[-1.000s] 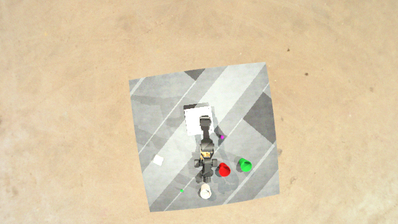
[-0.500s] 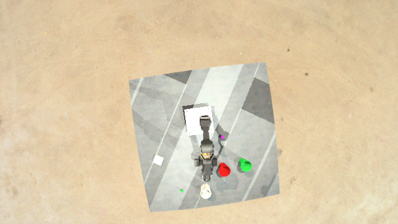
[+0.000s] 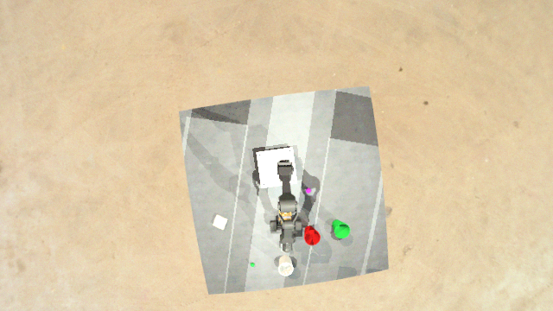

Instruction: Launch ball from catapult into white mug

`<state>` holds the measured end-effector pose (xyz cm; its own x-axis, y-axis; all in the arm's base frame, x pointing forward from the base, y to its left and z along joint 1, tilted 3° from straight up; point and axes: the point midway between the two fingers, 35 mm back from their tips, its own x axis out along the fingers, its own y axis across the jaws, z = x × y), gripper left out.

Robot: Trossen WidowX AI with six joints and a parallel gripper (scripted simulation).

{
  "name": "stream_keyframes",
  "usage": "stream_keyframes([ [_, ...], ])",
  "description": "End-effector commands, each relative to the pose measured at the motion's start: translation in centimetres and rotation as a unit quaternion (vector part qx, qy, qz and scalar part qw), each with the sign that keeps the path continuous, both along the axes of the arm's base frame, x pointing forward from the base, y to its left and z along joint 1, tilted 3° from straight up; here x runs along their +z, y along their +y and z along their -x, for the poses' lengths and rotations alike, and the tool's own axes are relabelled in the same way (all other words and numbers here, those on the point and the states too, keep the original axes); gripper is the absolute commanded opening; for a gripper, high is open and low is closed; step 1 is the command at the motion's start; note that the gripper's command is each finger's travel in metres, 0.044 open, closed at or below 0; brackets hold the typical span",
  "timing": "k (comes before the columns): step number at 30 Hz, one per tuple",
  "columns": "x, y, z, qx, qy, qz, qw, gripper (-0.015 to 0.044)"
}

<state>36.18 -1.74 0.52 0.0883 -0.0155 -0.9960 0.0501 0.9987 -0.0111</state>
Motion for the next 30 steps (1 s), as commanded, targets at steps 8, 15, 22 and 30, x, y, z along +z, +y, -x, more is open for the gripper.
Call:
stream_keyframes([
  [8, 8.9, 0.1, 0.6, 0.0, -0.001, 0.0, 1.0, 0.044],
  [15, 8.8, 0.1, 0.3, 0.001, -0.008, 0.0, 1.0, 0.044],
  [22, 14.6, 0.2, 1.3, 0.001, -0.018, 0.001, 1.0, 0.044],
  [30, 9.5, 6.5, 4.0, 0.016, -0.002, -0.003, 1.0, 0.03],
])
